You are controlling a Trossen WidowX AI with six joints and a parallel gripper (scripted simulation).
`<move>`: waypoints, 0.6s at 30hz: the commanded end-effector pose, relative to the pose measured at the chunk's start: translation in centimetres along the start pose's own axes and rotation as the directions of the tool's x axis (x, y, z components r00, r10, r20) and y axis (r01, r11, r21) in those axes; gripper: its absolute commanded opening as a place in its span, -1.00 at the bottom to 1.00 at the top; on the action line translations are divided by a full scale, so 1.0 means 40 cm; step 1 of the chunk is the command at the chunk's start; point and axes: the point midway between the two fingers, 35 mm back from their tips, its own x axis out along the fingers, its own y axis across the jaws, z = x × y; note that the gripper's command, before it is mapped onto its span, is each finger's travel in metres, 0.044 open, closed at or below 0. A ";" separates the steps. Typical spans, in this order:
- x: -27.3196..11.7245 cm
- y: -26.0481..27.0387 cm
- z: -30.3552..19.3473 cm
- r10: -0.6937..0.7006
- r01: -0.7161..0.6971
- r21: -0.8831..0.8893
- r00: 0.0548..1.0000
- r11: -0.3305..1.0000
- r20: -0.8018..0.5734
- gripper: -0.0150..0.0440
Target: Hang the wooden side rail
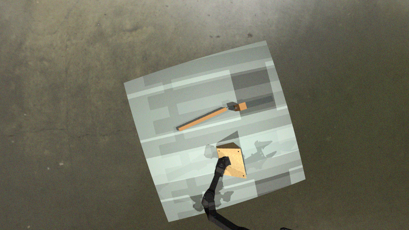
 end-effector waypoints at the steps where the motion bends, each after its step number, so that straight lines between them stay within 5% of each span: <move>1: 0.105 0.034 -0.147 0.019 -0.058 -0.300 0.991 0.952 -0.132 1.00; 9: 0.200 0.077 -0.347 0.038 -0.219 -0.611 0.955 0.760 -0.295 1.00; 18: 0.262 0.115 -0.585 0.043 -0.444 -0.801 0.883 0.401 -0.468 1.00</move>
